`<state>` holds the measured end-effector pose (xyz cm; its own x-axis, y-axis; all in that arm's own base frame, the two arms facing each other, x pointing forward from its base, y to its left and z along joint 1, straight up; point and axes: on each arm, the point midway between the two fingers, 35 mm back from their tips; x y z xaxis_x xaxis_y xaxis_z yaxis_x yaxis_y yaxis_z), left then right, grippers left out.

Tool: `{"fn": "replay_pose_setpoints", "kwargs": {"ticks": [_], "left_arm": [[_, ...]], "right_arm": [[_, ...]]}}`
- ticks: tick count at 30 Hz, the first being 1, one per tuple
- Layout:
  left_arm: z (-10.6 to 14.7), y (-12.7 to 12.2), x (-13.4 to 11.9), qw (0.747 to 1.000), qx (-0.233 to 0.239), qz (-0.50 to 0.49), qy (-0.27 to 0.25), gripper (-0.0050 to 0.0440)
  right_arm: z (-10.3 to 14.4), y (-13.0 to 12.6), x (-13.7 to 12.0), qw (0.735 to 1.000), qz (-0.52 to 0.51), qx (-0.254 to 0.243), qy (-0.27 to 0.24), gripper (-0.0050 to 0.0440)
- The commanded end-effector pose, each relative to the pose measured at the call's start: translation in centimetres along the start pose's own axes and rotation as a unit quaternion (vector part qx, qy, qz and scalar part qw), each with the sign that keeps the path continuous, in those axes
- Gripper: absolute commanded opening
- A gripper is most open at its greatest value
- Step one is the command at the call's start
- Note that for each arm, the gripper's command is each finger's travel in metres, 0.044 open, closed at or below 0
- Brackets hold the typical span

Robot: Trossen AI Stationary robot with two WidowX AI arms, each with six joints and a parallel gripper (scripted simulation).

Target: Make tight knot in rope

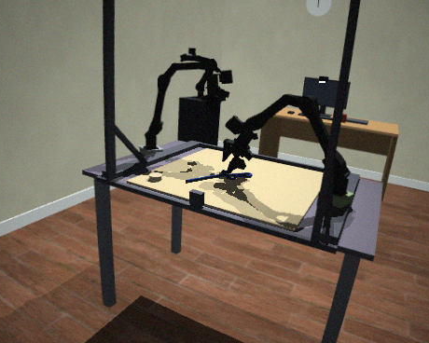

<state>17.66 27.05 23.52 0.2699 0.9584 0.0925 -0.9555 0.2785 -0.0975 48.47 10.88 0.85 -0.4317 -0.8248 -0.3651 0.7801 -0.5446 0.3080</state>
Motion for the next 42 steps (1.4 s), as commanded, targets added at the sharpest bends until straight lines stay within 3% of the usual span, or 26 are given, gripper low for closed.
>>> {"fn": "replay_pose_setpoints", "kwargs": {"ticks": [1, 29, 38, 42], "left_arm": [[0.7, -0.1, 0.0, 1.000, -0.005, 0.001, -0.010, 0.0100], [0.7, -0.1, 0.0, 1.000, -0.005, 0.001, -0.010, 0.0100], [0.7, -0.1, 0.0, 1.000, -0.005, 0.001, -0.010, 0.0100], [0.7, -0.1, 0.0, 1.000, -0.005, 0.001, -0.010, 0.0100]], "right_arm": [[2.3, 1.5, -1.7, 1.000, 0.003, 0.019, 0.021, 0.0440], [9.1, 3.7, -4.3, 1.000, 0.003, 0.019, 0.021, 0.0440], [9.3, 3.7, -4.4, 1.000, 0.003, 0.019, 0.021, 0.0440], [9.4, 3.6, -4.4, 1.000, 0.003, 0.018, 0.020, 0.0344]]}}
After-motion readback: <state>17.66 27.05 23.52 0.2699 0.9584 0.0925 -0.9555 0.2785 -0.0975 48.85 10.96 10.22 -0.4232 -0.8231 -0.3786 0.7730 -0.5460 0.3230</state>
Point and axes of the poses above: on each arm, the point midway between the two fingers, 35 mm back from their tips, its own z axis back along the fingers, its own y axis across the jaws, x = y × z, and after that the axes turned 7 degrees about -z, right-handed
